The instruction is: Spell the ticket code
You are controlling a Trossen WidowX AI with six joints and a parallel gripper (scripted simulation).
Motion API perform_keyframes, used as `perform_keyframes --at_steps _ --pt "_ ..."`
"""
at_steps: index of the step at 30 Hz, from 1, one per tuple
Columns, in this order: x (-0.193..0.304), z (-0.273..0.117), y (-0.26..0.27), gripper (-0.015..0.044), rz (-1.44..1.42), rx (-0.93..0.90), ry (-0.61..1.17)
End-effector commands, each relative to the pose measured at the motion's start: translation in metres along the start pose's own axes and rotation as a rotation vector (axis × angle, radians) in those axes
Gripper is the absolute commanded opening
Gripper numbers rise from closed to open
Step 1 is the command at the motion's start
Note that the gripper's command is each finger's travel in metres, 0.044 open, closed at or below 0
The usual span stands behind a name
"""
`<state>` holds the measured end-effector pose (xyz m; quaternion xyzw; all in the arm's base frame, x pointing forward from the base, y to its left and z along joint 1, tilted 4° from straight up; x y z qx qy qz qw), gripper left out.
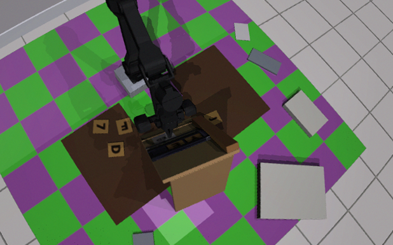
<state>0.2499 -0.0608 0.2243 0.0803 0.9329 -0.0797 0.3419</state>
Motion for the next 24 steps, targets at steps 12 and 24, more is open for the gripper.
perform_keyframes --at_steps 12,24 --pt "-0.043 0.01 -0.031 0.0 0.01 -0.071 0.438" --pt "-0.042 0.012 -0.031 0.0 0.01 -0.071 0.438"
Point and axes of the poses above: the point midway between the two fingers, 35 mm back from their tips, its own z axis out along the fingers, its own y axis across the jaws, x = y × z, the point moved 6 cm from there along -z, back along the fingers, and after that the axes turned 6 degrees about -z, right-handed, at the moved point
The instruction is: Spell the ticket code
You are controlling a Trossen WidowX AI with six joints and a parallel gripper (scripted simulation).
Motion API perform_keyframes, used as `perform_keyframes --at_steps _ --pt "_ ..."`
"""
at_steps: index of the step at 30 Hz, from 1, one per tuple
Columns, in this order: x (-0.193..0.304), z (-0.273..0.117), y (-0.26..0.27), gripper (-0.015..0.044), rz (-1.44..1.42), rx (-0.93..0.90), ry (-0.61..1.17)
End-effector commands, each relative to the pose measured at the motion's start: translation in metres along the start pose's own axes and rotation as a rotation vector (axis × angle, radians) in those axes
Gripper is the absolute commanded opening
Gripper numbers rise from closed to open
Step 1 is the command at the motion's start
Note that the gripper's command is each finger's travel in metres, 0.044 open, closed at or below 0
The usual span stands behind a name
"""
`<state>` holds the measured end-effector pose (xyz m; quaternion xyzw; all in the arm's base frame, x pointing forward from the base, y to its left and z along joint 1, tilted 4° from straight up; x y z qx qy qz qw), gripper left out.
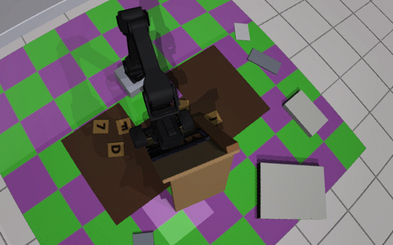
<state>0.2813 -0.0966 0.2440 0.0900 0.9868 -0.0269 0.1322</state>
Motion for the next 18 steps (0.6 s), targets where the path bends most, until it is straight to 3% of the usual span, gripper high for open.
perform_keyframes --at_steps 1,18 --pt "-0.002 -0.0006 0.0 0.0 -0.003 -0.003 -0.004" --pt "-0.0077 0.0083 0.0003 0.0 -0.003 -0.003 -0.005"
Point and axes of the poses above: the point midway between the two fingers, 35 mm back from their tips, its own z axis out along the fingers, its own y axis across the jaws, x = y × z, the point moved 6 cm from there along -z, back along the fingers, and after that the axes turned 6 degrees about -z, right-handed, at the moved point
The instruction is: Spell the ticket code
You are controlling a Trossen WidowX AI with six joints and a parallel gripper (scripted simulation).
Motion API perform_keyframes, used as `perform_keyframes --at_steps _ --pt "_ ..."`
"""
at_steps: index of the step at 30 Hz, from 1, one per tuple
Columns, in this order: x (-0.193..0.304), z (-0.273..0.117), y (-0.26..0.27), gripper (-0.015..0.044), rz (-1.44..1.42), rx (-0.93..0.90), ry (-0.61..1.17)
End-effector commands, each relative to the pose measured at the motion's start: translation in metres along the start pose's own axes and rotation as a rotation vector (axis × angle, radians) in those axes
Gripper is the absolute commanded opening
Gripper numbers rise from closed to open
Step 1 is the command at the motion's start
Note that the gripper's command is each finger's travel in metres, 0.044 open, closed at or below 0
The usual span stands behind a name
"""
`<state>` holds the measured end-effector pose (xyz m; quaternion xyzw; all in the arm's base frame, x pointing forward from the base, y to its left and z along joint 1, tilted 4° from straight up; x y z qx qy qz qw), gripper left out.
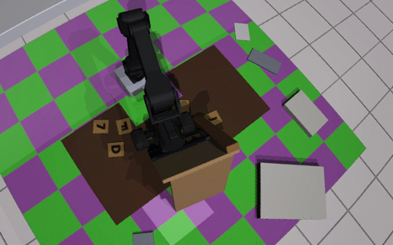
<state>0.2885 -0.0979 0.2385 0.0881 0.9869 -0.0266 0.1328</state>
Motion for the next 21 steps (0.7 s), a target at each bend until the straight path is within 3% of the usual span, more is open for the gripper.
perform_keyframes --at_steps 1,21 --pt "-0.0025 0.0013 -0.0001 0.0 0.001 -0.002 -0.003" --pt "-0.0123 0.0049 -0.0021 0.0 0.001 -0.002 -0.004"
Point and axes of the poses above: the point midway between the two fingers, 35 mm back from their tips, its own z axis out along the fingers, its own y axis across the jaws, x = y × z, the point moved 6 cm from there along -z, back along the fingers, and after that the axes turned 6 degrees about -z, right-handed, at the moved point
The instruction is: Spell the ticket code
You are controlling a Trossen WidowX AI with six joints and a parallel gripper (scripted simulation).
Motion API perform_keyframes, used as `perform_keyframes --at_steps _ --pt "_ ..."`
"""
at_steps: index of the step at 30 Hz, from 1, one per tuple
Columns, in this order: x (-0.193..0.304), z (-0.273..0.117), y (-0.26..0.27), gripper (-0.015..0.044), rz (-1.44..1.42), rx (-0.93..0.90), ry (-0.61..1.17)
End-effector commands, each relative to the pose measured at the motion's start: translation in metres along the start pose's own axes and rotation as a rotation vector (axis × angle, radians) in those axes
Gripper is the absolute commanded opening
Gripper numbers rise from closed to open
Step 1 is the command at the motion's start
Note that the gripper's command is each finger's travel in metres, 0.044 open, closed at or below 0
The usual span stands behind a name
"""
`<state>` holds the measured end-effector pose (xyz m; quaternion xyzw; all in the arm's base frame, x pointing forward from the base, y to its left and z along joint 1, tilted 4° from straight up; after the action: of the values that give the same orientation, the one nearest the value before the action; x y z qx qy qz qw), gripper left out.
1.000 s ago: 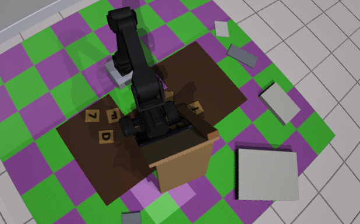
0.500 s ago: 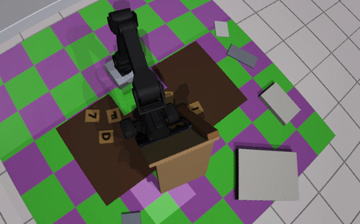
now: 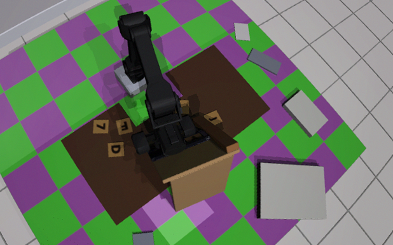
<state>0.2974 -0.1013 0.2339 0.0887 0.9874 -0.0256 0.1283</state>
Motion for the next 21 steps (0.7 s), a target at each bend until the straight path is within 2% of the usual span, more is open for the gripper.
perform_keyframes --at_steps 1,21 --pt "-0.005 -0.0019 -0.0006 0.0 0.0 -0.001 -0.013" --pt "-0.0118 0.0036 -0.0017 0.0 0.0 -0.001 -0.014"
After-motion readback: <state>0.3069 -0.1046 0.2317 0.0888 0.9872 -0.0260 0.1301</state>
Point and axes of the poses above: the point midway between the two fingers, 35 mm back from their tips, its own z axis out along the fingers, its own y axis across the jaws, x = y × z, the point moved 6 cm from there along -z, back along the fingers, and after that the axes turned 6 degrees about -z, right-handed, at the moved point
